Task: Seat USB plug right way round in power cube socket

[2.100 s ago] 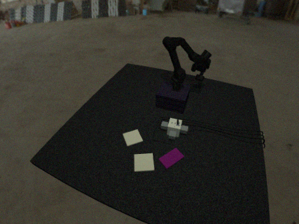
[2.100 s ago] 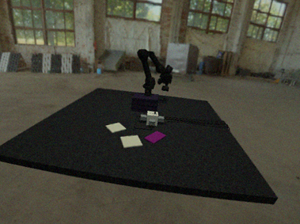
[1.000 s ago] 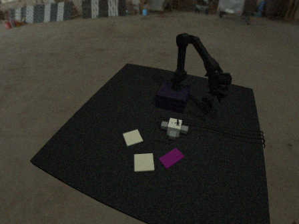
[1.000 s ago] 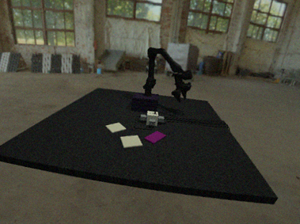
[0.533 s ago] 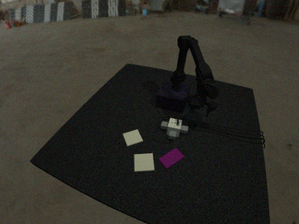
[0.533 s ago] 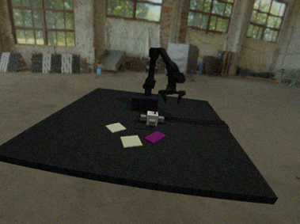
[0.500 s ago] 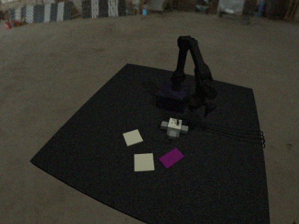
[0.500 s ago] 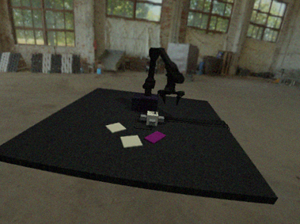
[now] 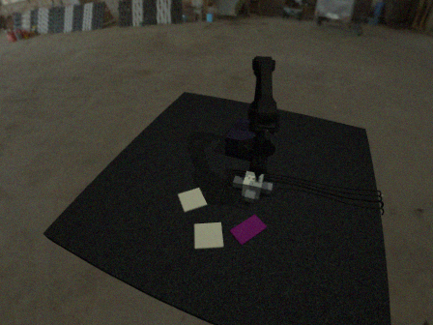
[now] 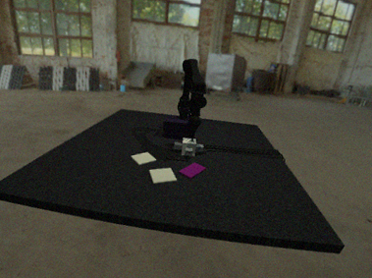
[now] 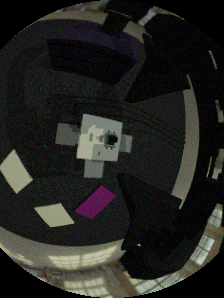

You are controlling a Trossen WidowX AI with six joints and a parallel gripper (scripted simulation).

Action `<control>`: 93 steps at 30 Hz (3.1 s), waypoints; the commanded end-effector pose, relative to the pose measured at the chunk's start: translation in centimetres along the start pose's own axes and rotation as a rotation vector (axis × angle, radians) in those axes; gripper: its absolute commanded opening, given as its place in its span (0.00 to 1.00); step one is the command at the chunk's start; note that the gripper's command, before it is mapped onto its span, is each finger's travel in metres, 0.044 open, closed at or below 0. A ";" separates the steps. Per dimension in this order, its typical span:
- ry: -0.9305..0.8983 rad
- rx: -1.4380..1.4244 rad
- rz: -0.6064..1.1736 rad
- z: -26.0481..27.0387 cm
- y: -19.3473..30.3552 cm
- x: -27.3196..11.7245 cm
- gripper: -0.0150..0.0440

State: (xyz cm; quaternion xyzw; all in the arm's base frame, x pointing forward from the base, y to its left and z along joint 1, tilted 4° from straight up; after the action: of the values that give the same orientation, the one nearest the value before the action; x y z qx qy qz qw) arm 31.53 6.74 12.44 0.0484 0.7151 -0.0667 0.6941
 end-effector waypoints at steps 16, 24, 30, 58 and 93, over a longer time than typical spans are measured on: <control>-0.003 0.024 -0.004 0.3 0.0 1.2 1.00; -0.003 0.024 -0.004 0.3 0.0 2.0 1.00; -0.003 0.024 -0.004 0.3 0.0 2.6 1.00; -0.005 0.021 0.002 0.4 0.1 2.6 0.25; -0.005 0.021 0.002 0.4 0.1 1.3 0.25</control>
State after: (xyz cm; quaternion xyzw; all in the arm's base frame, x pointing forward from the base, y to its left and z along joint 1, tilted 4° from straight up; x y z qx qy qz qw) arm 31.69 6.67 10.61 0.0549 0.7166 -0.0748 0.6912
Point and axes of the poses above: the point midway between the two fingers, 35 mm back from their tips, its own x axis out along the fingers, its own z axis across the jaws, y = z × x, the point moved 8 cm from there along -x, back along the fingers, and after that the axes turned 12 degrees about x, right-handed, at the moved point
